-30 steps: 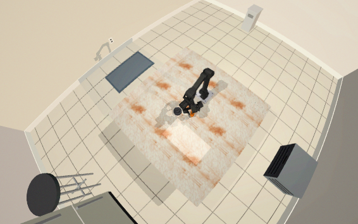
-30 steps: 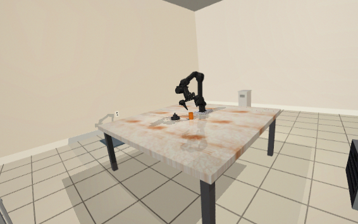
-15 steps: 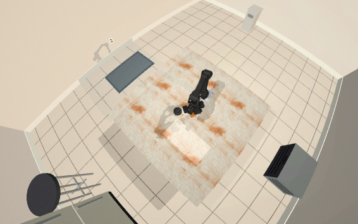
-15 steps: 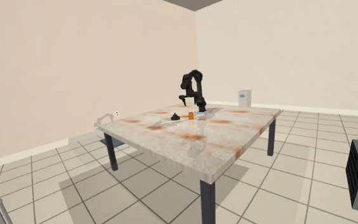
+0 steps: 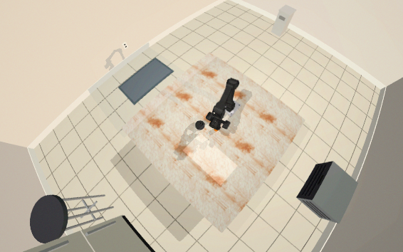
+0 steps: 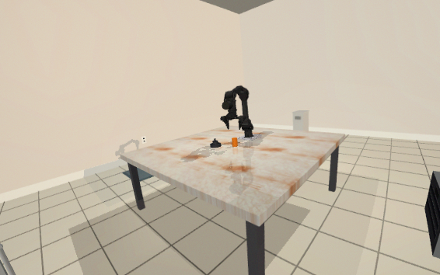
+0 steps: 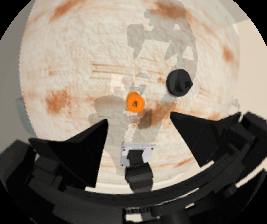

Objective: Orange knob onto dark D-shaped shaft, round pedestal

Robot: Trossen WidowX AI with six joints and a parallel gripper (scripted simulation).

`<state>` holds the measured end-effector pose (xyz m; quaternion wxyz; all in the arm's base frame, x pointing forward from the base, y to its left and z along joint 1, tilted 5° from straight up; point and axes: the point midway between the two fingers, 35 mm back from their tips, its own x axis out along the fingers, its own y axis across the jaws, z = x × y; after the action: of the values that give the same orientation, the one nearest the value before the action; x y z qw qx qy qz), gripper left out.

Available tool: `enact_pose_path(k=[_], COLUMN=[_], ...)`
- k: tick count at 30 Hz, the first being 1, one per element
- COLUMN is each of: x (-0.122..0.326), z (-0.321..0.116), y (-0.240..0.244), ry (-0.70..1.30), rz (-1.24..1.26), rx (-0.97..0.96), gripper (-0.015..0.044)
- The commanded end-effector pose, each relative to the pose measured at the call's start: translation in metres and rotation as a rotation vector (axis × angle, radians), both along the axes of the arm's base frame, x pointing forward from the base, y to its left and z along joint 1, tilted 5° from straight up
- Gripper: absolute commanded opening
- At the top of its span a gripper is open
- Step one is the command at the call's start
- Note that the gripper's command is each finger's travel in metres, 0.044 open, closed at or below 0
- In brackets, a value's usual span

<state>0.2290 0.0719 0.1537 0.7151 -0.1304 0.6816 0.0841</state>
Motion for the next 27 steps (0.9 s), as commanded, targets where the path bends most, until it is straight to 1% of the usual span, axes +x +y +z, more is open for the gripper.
enact_pose_path(k=[1, 8, 12, 16, 19, 27], x=[0.0, 0.0, 0.002, 0.002, 0.003, 0.004], z=[0.0, -0.002, -0.033, -0.036, -0.048, -0.057], y=[-0.001, -0.001, -0.003, -0.003, -0.004, -0.004], ry=[-0.013, -0.013, -0.013, -0.013, -0.013, -0.013], rz=[-0.209, -0.209, -0.209, -0.209, -0.209, -0.209], rx=[0.005, 0.005, 0.005, 0.004, 0.004, 0.004], gripper=[0.044, 0.044, 0.044, 0.044, 0.044, 0.044])
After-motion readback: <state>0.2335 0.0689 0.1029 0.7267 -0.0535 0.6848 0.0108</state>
